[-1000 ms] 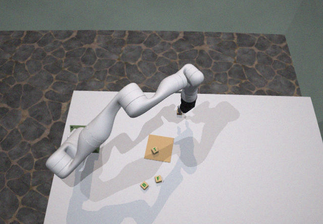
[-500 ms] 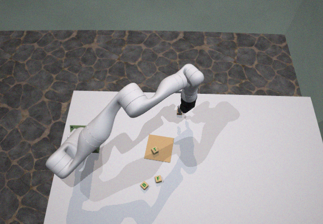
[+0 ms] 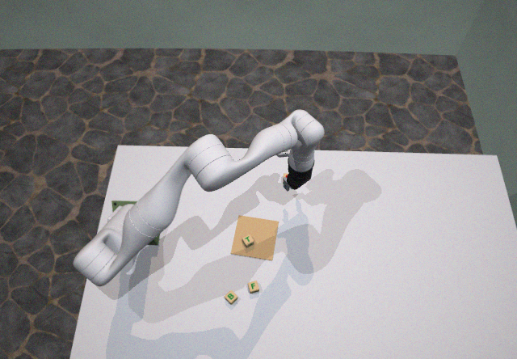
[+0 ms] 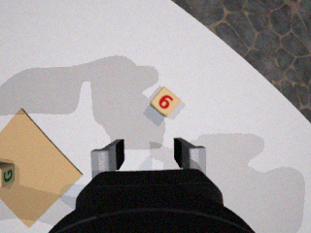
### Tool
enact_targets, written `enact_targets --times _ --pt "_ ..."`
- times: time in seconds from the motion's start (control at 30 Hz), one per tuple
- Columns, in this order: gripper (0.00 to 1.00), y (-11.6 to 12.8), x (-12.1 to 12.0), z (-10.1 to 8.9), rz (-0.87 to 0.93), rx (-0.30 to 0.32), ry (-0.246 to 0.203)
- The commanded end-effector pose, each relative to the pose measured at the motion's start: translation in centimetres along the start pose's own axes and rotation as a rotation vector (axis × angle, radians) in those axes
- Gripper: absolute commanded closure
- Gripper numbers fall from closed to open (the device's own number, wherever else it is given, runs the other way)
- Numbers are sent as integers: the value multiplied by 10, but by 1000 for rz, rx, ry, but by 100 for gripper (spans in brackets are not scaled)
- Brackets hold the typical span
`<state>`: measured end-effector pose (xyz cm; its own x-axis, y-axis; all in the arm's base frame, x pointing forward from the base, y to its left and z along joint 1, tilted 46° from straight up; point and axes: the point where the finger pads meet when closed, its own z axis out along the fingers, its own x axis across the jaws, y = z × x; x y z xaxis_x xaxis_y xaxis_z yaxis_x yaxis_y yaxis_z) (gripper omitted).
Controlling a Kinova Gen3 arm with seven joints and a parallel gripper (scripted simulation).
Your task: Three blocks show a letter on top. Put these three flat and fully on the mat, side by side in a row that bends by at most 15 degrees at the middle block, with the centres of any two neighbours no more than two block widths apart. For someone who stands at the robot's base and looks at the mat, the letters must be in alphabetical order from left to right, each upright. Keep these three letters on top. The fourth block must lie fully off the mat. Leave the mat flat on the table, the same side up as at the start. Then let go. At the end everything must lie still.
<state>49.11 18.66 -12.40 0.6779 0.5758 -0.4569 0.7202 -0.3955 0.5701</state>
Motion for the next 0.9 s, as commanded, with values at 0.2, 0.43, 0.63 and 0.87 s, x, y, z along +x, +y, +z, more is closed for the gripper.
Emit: enact_targets --times 0.2,0.43,0.63,0.87 --pt "0 46 -60 -13 16 -18 6" --pt "0 73 -128 -13 16 -17 5" --pt "0 82 -189 -10 9 2 4" --pt "0 82 -220 -8 4 17 5"
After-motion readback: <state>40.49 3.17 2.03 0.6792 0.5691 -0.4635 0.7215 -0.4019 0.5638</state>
